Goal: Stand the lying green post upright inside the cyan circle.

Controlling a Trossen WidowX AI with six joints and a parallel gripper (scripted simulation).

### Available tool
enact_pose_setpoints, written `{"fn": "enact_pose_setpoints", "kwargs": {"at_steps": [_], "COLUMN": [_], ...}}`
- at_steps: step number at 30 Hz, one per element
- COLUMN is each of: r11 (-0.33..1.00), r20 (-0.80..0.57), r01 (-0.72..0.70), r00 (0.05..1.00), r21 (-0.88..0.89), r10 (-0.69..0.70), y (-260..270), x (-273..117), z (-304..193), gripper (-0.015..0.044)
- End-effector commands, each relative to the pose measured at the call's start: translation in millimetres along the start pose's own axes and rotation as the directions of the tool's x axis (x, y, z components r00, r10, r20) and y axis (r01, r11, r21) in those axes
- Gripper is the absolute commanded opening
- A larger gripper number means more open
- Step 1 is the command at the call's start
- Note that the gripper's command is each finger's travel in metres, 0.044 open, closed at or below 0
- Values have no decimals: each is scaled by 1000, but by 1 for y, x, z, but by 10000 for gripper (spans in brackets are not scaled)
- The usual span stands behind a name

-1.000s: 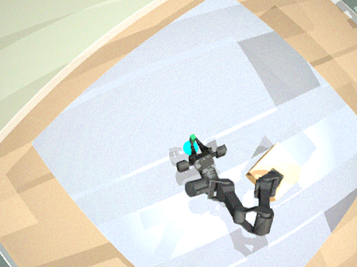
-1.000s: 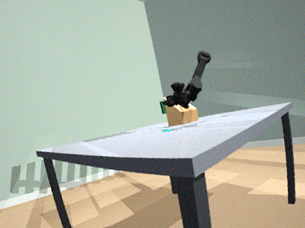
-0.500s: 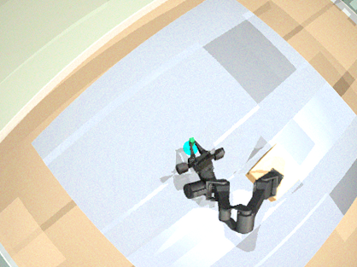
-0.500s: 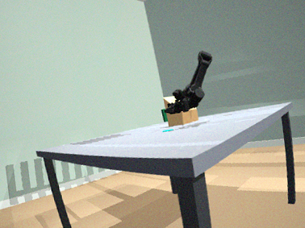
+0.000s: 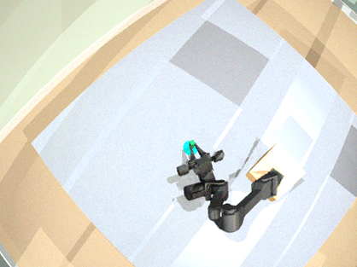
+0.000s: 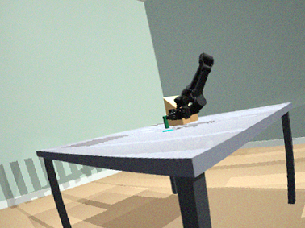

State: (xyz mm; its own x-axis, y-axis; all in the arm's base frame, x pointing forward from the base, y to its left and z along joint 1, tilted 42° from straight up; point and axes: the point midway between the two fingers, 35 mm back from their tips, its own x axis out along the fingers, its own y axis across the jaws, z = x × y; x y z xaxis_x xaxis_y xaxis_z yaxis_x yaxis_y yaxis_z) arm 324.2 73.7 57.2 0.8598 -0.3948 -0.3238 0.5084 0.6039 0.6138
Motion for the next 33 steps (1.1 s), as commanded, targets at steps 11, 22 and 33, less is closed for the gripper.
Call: {"fn": "enact_pose_setpoints", "kwargs": {"at_steps": [11,22,33], "r11": [1000,1000,1000], "r20": [2,2,2], "r01": [-2,-2,0], "r00": [1000,1000,1000], "r21": [5,5,9], "r10": [2,2,0], "y": [3,3,5], "x": [2,2,1], "z": [-9,-9,13], "gripper": [23,285,400]}}
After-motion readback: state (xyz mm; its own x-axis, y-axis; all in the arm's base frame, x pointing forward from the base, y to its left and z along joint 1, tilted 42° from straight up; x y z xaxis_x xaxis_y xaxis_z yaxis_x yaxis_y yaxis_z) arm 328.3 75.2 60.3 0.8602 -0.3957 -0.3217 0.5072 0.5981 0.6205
